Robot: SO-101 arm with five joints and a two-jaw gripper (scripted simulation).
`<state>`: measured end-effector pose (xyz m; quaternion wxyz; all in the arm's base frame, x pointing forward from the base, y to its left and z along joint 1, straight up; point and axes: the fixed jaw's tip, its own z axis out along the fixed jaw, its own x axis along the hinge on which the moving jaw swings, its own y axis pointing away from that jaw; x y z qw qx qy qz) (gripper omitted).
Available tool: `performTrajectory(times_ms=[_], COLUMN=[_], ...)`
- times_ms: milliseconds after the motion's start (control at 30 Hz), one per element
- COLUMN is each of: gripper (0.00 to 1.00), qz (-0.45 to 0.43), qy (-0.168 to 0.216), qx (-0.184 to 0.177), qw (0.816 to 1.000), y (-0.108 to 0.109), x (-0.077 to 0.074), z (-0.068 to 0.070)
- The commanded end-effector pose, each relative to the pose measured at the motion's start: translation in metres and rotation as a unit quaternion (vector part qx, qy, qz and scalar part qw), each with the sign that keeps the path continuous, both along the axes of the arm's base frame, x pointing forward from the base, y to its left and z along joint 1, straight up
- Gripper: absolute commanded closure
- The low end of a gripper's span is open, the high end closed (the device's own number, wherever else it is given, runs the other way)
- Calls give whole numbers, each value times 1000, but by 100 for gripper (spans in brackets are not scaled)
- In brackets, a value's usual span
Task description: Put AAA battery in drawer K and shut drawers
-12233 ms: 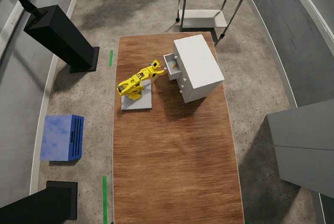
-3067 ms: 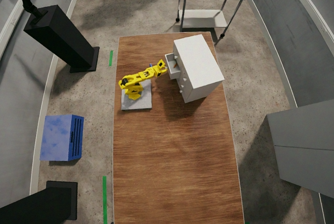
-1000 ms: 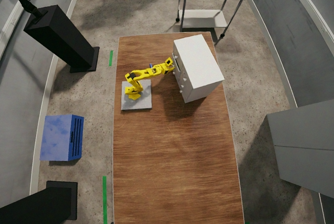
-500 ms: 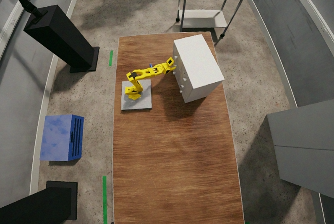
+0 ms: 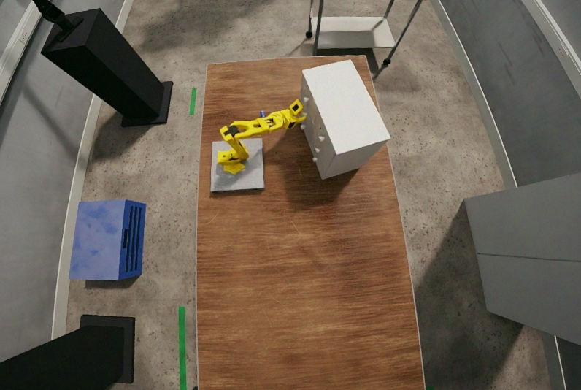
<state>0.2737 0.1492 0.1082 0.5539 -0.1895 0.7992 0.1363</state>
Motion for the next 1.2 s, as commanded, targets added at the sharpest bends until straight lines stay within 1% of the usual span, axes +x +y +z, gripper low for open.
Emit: performTrajectory(times_ms=[0, 400, 1033, 1167], gripper=[98, 88, 79, 79], qz=[0, 0, 0, 5], qy=[-1, -1, -1, -2], qx=[1, 1, 1, 0], qw=[1000, 1000, 1000, 1000], y=[0, 0, 0, -2], x=[0, 0, 0, -9], z=[1, 1, 1, 3])
